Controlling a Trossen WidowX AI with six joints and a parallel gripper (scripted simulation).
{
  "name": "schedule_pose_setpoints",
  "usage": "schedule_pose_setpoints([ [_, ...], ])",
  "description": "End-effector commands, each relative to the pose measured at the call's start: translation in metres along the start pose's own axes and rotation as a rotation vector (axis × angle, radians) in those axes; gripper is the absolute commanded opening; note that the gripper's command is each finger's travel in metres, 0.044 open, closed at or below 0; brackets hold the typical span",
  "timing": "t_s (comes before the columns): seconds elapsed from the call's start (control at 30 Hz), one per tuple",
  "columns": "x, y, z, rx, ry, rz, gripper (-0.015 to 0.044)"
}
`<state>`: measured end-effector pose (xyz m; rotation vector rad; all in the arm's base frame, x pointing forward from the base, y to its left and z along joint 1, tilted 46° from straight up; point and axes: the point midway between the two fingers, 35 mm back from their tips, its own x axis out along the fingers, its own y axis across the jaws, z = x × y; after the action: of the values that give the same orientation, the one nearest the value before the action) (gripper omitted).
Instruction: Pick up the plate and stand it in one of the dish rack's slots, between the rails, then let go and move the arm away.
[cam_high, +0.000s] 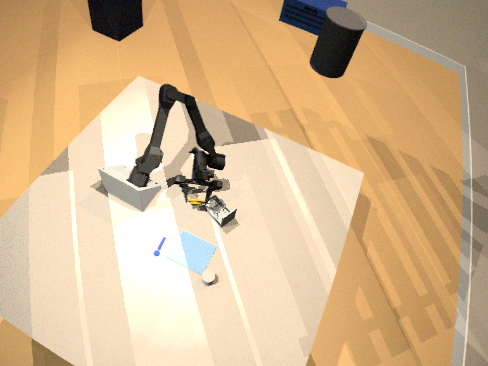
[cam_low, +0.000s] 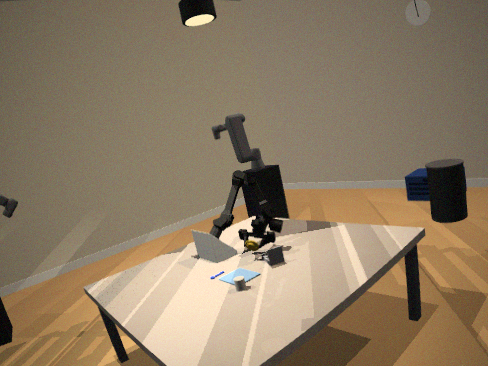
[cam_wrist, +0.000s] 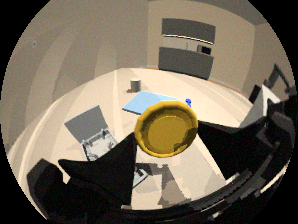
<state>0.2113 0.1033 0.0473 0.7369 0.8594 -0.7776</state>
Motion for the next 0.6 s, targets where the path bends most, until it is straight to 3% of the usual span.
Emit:
schedule_pose_setpoints([
  [0.0,-0.001,0.003,-0.003,-0.013,-0.054,0.061,0.0000],
  [0.57,-0.023,0.017,-0.022,-0.038,-0.233,0.382,0.0000],
])
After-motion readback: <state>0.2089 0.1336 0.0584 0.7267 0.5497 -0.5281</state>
